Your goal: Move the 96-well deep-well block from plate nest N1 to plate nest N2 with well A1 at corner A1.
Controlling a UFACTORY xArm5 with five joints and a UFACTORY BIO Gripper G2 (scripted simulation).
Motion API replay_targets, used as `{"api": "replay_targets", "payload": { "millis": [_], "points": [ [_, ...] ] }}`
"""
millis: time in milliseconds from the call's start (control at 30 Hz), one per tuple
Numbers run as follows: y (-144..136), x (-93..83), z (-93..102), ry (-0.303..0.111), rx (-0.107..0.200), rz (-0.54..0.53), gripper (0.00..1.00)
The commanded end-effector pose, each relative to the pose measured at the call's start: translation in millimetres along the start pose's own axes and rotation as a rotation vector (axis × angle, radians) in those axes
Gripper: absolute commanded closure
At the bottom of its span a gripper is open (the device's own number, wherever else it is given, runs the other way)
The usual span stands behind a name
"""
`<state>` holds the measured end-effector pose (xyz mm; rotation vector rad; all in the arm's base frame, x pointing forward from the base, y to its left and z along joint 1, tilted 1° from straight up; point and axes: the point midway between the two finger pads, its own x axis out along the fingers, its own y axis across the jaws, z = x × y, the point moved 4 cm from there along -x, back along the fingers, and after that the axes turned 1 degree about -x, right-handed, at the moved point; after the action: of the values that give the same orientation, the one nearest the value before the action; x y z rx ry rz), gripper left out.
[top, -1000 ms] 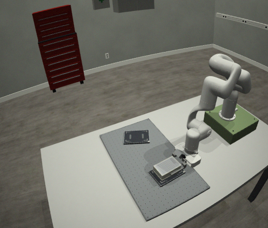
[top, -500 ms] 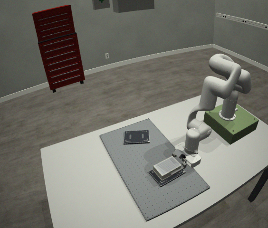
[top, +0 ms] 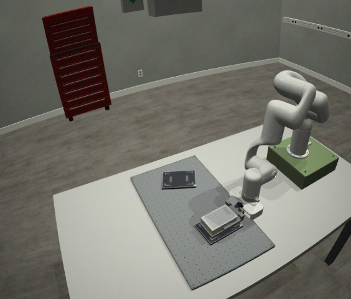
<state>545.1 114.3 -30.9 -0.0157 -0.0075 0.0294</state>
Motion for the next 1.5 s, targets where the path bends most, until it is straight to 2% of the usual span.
{"api": "replay_targets", "payload": {
  "millis": [0, 1467],
  "points": [
    [0.2, 1.2, 1.6, -0.001, 0.012, 0.000, 1.00],
    [0.4, 1.2, -4.7, -0.001, 0.012, 0.000, 1.00]
  ]
}}
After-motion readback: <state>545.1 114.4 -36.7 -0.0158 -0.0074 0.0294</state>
